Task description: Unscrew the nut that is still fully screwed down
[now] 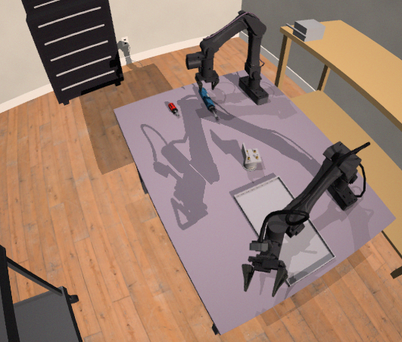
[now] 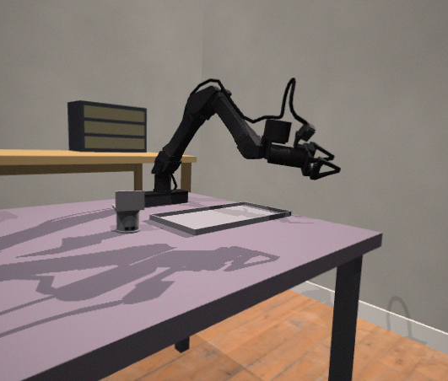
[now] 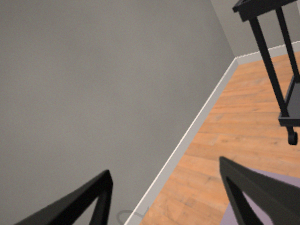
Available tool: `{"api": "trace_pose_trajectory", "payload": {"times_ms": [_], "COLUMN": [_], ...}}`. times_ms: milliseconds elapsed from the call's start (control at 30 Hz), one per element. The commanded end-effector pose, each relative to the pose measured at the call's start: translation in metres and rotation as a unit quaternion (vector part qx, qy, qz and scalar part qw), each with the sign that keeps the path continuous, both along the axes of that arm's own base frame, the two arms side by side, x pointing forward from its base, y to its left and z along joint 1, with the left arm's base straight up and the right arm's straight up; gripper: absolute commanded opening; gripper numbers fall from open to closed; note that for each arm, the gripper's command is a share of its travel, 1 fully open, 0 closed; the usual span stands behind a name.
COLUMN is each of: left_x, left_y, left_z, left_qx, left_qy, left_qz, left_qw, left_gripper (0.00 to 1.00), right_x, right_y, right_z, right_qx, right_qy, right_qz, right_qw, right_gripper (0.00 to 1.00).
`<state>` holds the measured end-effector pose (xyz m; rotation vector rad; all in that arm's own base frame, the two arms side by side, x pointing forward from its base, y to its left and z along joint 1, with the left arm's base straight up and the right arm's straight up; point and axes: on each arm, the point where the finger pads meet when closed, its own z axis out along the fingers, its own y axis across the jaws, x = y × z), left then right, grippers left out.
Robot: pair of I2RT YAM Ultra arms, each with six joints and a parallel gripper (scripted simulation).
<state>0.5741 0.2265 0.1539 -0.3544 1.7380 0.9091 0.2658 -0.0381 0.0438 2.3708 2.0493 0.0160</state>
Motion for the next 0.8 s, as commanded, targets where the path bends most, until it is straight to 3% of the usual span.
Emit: {"api": "trace_pose_trajectory", "payload": {"times_ms": [0, 233, 633, 767], "left_x": [0.000, 0.000, 0.001, 0.003], "left_y": [0.000, 0.000, -0.126, -0.114], "left_z": [0.006, 0.006, 0.001, 0.004], "left_qx": [0.002, 0.002, -0.066, -0.066], "left_qy": [-0.007, -0.007, -0.005, -0.011], "left_qz": [0.000, 0.000, -0.052, -0.043], "left_qw": [1.000, 1.000, 0.996, 0.997], "left_gripper": [0.86, 0.86, 0.86, 0.86], "right_x": [0.002, 0.002, 0.002, 0.002], "right_y": [-0.002, -0.002, -0.002, -0.002], "right_z": [0.002, 0.002, 0.002, 0.002], "right_qx": [-0.004, -0.004, -0.004, -0.004], "right_qy": [-0.004, -0.004, -0.004, -0.004], "right_qz": [0.000, 0.000, 0.000, 0.000], "right_qw": [1.000, 1.000, 1.000, 1.000], "right_gripper": [0.65, 0.65, 0.65, 0.65]}}
